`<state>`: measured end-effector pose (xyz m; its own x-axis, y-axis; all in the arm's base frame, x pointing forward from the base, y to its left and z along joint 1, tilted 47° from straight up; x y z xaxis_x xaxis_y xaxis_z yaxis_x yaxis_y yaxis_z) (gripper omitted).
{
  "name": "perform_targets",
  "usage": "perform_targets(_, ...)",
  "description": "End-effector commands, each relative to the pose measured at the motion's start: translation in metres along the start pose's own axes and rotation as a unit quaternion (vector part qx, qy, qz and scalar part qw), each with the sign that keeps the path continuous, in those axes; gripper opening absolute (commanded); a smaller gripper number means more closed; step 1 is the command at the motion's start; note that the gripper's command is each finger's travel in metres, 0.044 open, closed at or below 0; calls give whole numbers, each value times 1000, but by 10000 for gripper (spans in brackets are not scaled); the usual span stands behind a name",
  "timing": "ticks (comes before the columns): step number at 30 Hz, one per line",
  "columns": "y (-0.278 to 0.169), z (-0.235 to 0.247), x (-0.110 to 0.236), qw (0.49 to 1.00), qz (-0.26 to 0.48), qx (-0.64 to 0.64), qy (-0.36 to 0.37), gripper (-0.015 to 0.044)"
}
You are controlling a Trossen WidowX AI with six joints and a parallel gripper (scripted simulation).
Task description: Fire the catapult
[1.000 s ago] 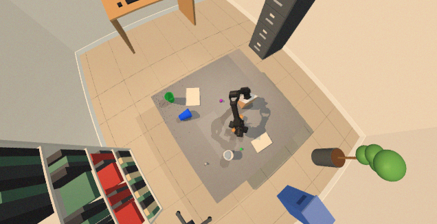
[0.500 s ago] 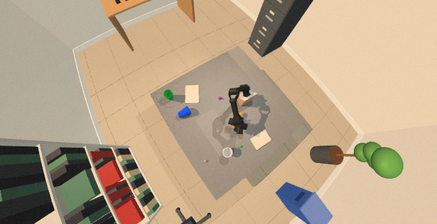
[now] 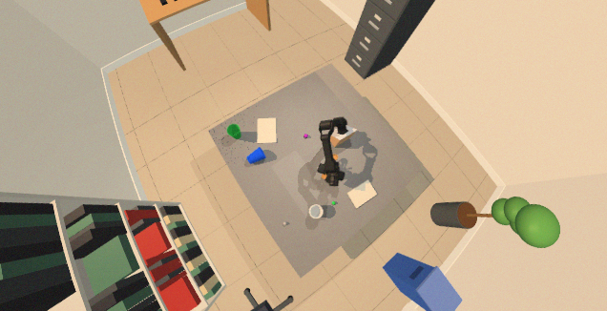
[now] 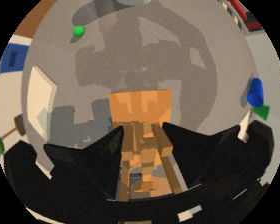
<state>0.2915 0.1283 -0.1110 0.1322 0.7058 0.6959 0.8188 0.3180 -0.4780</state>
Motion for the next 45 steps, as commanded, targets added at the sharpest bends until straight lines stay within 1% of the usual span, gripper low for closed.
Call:
perform_targets(1,0,1,-2,1000,-4,4,-3,0)
perform_targets(21,0,0,-35,1000,-3,5,-5,0)
perform_targets(27,0,0,-34,1000,1,2,-1,0)
perform_targets(41,0,0,-31,1000,0,2,-1,368)
perform_targets(42,1,0,-24,1000,0,2,-1,394)
perform_targets(44,4,0,6,1000,-1,3,0,440)
perform_targets(45,3,0,24,1000,-1,3,1,440)
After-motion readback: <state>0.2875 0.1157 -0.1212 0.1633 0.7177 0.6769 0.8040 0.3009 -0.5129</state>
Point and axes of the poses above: the point midway between the two fingers, 35 mm back from their tips, its own x axis back along the fingers, its own z axis across the jaws, y = z × x, the point moved 7 cm from there along x, back along the fingers, and after that the axes turned 5 degrees about x, right-handed, at the moved point
